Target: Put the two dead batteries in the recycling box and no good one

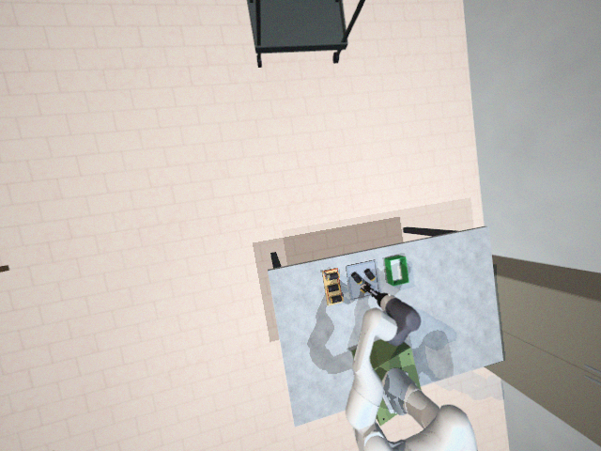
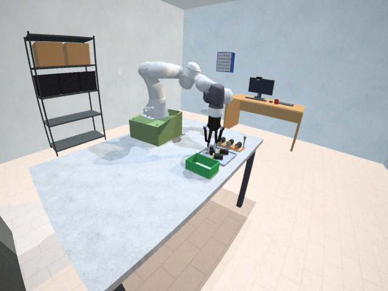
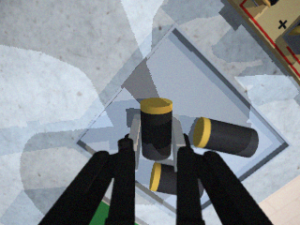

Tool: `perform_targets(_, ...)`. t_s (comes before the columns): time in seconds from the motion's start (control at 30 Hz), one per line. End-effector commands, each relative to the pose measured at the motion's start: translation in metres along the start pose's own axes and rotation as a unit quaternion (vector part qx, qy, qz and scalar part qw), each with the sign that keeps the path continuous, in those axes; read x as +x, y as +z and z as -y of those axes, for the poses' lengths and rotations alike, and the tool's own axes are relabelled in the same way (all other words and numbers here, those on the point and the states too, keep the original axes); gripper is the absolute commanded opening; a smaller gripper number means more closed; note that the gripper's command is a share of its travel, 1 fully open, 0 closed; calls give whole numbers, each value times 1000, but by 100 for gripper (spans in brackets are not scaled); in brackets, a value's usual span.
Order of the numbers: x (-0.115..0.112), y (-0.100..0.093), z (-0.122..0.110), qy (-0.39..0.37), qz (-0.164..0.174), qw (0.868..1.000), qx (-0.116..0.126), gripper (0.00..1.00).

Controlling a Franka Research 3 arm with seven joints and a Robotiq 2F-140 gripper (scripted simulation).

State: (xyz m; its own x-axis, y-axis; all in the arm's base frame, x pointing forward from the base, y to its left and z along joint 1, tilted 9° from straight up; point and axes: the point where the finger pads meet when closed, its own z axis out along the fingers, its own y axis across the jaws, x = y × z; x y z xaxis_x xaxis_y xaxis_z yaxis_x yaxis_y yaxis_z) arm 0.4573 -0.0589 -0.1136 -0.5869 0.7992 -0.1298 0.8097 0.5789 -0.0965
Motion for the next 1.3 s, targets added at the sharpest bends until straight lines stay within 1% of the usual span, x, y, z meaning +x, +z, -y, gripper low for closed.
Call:
perform_targets(0.0, -1, 1, 0, -2, 1, 1000, 0, 16)
perform_targets(0.33, -1, -1, 0, -2, 1, 1000, 0, 16)
perform_targets(0.4, -1, -6, 0, -2, 1, 1000, 0, 16)
perform_targets(0.6, -1, -34, 0, -2, 1, 1000, 0, 16)
perform_targets(0.67, -1, -40, 0, -2, 1, 1000, 0, 16)
perform_targets(0.73, -1, -43, 0, -2, 1, 1000, 0, 16)
perform_targets(1.03, -1, -46, 0, -2, 1, 1000, 0, 16)
perform_targets(1.1, -1, -57, 0, -2, 1, 1000, 0, 16)
perform_targets(1.27, -1, -104, 0, -2, 1, 1000, 0, 16)
